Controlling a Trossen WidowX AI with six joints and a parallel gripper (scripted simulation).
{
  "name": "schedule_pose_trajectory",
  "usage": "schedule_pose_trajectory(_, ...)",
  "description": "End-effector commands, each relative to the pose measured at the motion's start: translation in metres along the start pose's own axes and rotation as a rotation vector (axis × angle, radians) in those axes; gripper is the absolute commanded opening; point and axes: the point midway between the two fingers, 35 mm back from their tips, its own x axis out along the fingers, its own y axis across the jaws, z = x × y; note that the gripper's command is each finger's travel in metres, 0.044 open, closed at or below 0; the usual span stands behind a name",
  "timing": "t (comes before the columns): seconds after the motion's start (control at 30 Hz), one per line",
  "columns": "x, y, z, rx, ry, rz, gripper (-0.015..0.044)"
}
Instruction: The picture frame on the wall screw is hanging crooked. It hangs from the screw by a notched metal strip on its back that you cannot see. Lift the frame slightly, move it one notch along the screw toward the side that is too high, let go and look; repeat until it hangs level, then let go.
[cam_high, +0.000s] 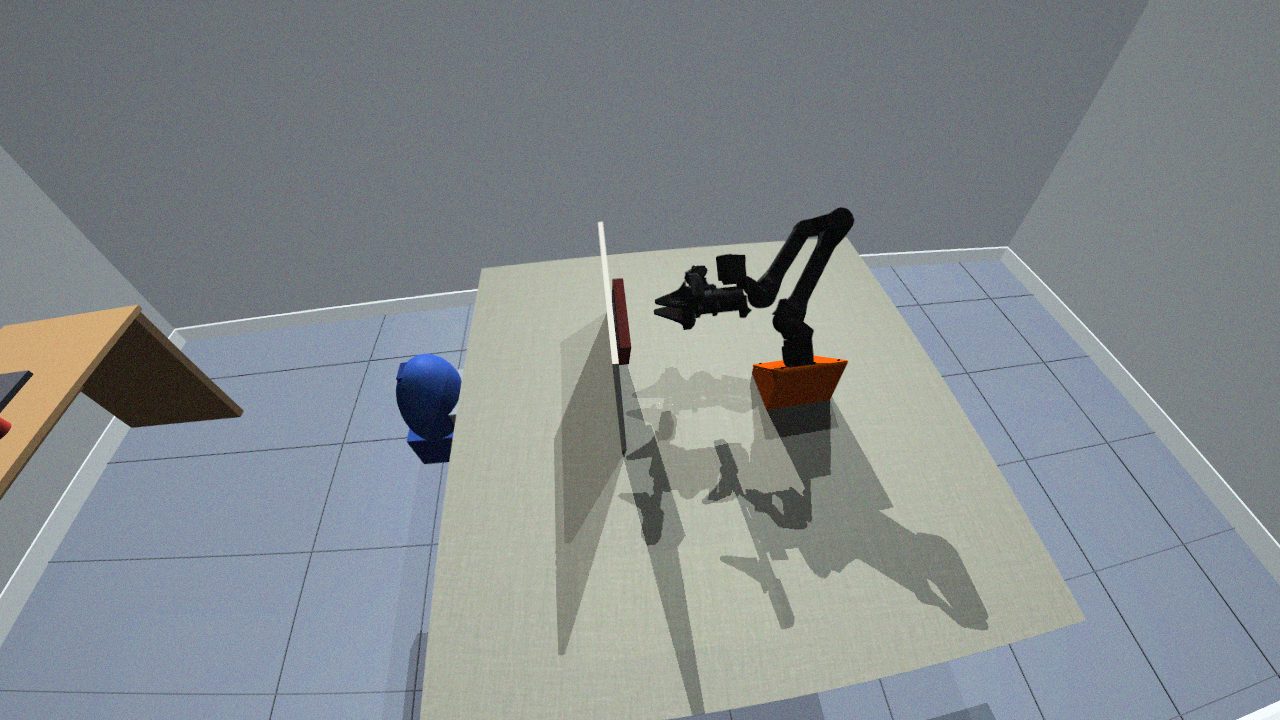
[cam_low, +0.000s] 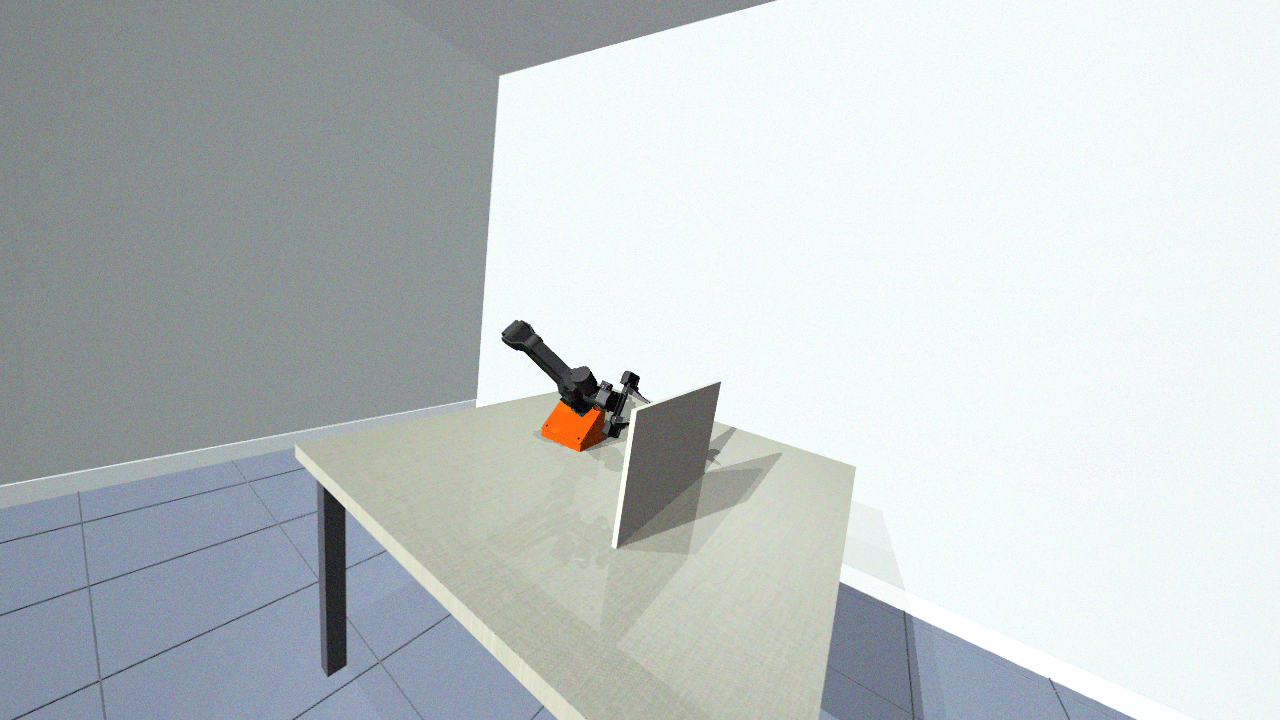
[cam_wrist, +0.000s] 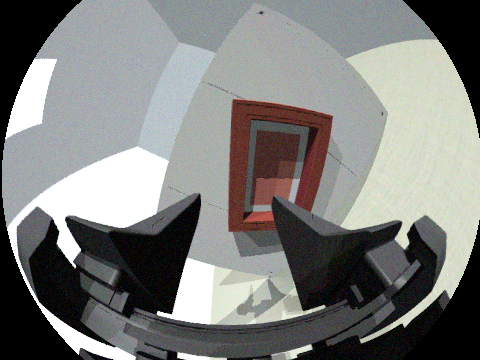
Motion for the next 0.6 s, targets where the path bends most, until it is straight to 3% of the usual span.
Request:
schedule_pose_trajectory(0.0,0.018,0.000,-0.001,-0.003,-0.004,0.001,0.0260)
schedule_pose_trajectory(0.17,0.041,-0.002,-0.009,-0.006,-0.011,0.003,0.0260)
schedule_pose_trajectory(0.57,0.042,-0.002,-0.009,-0.006,-0.012,0.004,0.0260)
